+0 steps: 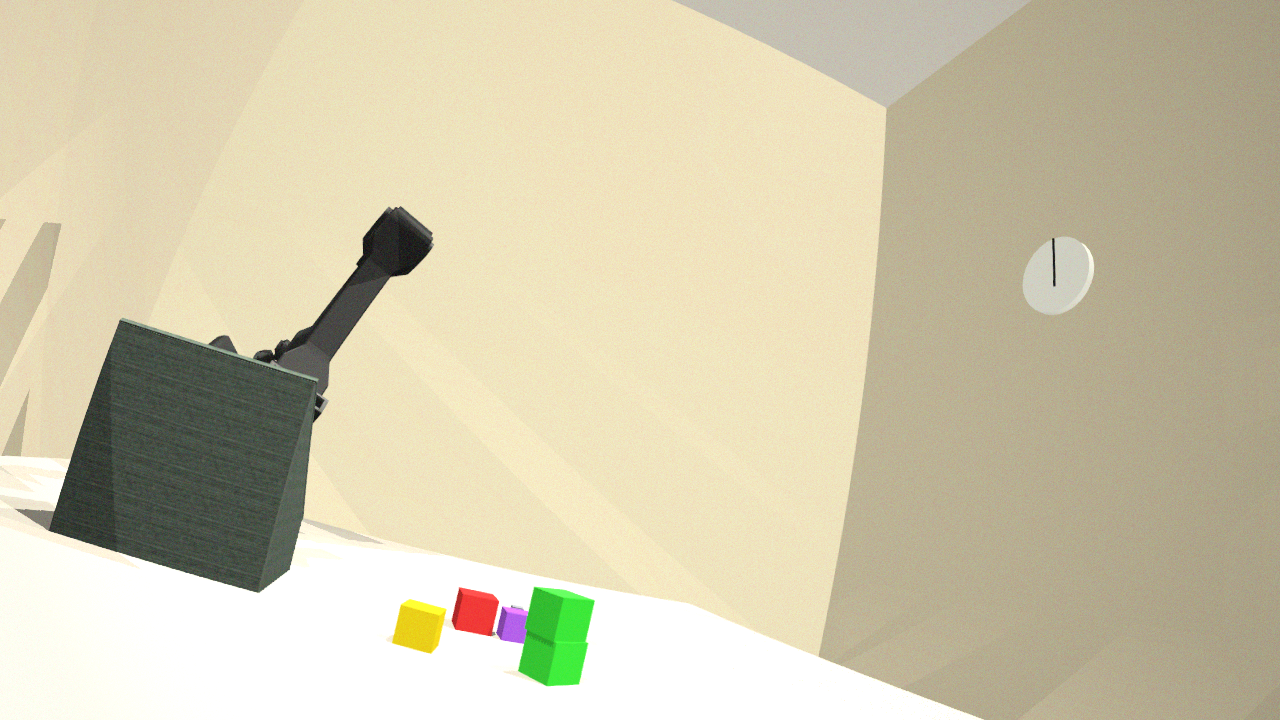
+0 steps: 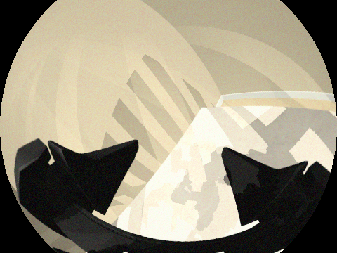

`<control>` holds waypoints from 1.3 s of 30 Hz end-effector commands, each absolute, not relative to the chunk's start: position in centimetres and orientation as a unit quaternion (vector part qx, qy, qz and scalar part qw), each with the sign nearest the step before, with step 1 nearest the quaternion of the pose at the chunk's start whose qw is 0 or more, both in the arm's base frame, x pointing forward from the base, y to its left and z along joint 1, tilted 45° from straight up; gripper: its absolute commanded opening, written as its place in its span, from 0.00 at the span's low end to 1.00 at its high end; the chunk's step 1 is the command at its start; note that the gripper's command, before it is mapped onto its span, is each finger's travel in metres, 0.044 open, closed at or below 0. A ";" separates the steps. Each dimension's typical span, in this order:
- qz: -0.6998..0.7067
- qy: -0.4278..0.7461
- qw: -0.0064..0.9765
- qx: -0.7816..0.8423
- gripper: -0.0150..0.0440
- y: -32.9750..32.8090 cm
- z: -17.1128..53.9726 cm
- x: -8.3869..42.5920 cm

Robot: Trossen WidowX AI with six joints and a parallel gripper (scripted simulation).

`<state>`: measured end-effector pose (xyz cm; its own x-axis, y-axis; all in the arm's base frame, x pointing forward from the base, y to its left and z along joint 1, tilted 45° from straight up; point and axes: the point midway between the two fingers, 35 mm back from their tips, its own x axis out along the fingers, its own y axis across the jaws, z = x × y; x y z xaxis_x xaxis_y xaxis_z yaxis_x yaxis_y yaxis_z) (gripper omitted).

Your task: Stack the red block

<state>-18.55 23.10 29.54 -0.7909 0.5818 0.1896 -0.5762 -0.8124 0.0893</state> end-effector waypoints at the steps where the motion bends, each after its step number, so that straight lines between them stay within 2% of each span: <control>1: 0.932 0.020 0.353 0.077 1.00 25.8 28.6 -16.5; 21: 0.827 0.098 0.554 -0.017 1.00 33.6 23.6 -2.5; 39: 0.690 0.189 0.698 -0.034 1.00 32.8 19.7 11.8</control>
<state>9.37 33.31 20.52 -0.0871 0.9564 -0.2789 -0.9804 -0.0327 0.1940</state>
